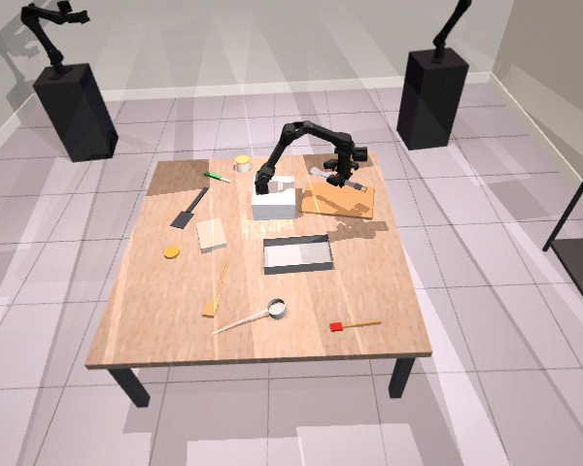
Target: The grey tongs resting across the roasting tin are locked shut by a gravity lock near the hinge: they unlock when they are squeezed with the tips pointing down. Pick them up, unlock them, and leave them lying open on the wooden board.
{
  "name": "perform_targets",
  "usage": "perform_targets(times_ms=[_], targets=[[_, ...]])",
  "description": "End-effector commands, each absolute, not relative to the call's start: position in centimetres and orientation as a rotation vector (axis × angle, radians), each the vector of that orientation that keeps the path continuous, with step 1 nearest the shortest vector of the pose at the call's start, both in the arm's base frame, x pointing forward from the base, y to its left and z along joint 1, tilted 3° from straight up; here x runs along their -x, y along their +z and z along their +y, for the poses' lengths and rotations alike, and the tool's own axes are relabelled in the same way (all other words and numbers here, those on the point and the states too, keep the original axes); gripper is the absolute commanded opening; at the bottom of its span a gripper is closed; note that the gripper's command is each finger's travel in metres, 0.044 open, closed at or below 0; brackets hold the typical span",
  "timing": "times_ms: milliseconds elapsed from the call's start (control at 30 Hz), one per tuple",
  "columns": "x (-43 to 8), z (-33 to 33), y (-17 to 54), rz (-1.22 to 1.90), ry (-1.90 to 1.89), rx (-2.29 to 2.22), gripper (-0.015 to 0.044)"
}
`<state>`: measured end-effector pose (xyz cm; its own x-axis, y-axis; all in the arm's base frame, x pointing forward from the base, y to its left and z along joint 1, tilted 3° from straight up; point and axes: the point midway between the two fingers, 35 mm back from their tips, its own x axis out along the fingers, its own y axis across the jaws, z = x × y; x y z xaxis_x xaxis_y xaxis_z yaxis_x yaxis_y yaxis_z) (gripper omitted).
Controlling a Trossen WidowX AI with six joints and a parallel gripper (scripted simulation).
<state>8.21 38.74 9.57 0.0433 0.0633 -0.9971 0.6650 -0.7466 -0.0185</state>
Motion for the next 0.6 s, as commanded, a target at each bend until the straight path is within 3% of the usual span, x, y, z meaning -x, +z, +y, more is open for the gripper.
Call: perform_targets(times_ms=[0,567], targets=[[-8.2,38.9,9.3,0.741,-1.754,-1.879,-0.0150],[-8.4,39.3,6.5,0.741,-1.754,-1.880,-0.0150]])
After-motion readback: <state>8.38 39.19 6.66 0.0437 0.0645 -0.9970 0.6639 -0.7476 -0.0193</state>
